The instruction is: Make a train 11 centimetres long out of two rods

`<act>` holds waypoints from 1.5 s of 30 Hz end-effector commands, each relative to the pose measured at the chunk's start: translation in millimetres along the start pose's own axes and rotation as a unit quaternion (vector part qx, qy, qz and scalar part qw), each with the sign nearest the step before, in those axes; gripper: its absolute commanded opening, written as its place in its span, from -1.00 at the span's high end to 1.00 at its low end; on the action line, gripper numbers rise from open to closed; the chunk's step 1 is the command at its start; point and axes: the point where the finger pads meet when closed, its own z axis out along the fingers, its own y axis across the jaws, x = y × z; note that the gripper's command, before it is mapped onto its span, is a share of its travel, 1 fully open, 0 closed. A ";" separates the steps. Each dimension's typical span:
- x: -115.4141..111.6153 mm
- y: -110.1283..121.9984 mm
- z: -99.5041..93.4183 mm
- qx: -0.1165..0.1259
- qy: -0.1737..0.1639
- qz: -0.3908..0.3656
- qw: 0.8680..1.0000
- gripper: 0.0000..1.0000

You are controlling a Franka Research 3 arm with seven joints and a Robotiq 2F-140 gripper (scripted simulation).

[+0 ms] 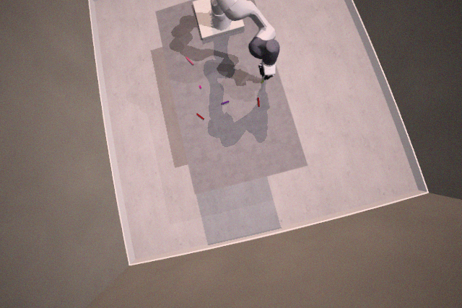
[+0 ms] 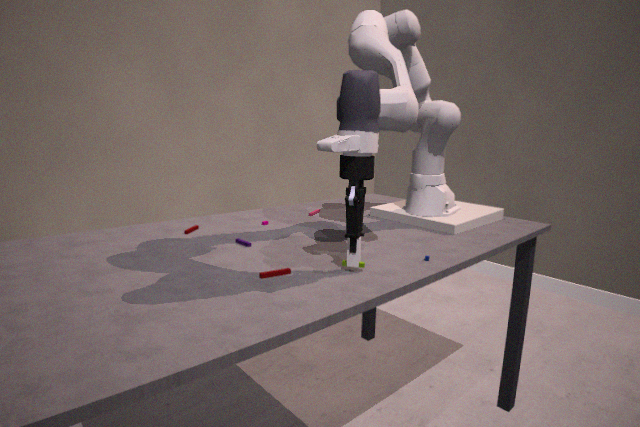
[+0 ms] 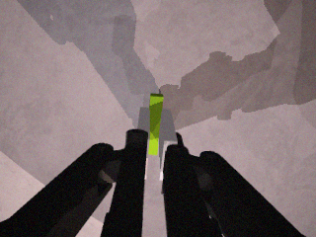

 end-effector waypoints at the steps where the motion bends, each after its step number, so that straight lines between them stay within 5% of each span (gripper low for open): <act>1: -1.3 0.7 0.4 -0.001 0.000 0.000 1.000 0.75; 45: -1.3 0.9 10.2 -0.001 0.000 0.000 1.000 0.75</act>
